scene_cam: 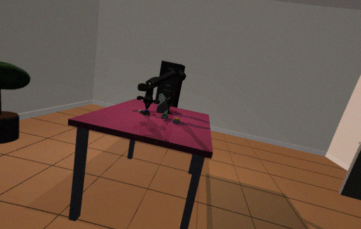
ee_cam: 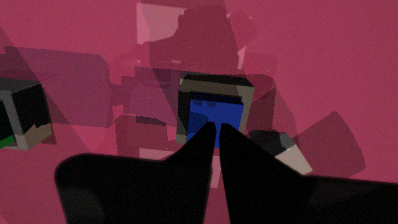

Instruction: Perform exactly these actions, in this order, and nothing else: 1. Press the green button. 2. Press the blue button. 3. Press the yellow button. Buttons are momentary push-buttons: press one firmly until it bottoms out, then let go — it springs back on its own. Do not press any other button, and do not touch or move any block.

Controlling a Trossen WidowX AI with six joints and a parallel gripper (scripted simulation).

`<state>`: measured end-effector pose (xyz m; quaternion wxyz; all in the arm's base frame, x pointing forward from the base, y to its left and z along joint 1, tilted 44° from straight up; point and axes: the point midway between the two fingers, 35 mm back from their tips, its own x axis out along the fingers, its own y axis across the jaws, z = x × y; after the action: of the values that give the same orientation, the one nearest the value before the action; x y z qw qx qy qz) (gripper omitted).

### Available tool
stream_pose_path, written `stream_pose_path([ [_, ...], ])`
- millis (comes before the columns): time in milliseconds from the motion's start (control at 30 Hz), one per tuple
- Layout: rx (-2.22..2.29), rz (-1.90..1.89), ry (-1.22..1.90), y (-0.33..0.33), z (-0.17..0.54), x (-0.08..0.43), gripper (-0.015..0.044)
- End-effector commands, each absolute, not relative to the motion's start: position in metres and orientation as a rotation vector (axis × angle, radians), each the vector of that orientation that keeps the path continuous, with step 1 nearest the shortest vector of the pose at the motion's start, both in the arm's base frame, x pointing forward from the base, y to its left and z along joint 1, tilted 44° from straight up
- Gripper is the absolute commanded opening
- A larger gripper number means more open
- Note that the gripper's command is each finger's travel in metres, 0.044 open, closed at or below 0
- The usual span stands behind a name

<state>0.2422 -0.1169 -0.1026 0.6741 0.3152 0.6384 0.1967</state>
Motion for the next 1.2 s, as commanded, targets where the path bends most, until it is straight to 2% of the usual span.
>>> stream_pose_path([
  [0, 0.719, 0.446, 1.44, -0.111, -0.108, 0.242, 0.002],
  [833, 0.719, 0.446, 1.44, -0.106, -0.113, 0.242, 0.002],
  [1167, 0.718, 0.444, 1.441, -0.136, -0.082, 0.239, 0.002],
])
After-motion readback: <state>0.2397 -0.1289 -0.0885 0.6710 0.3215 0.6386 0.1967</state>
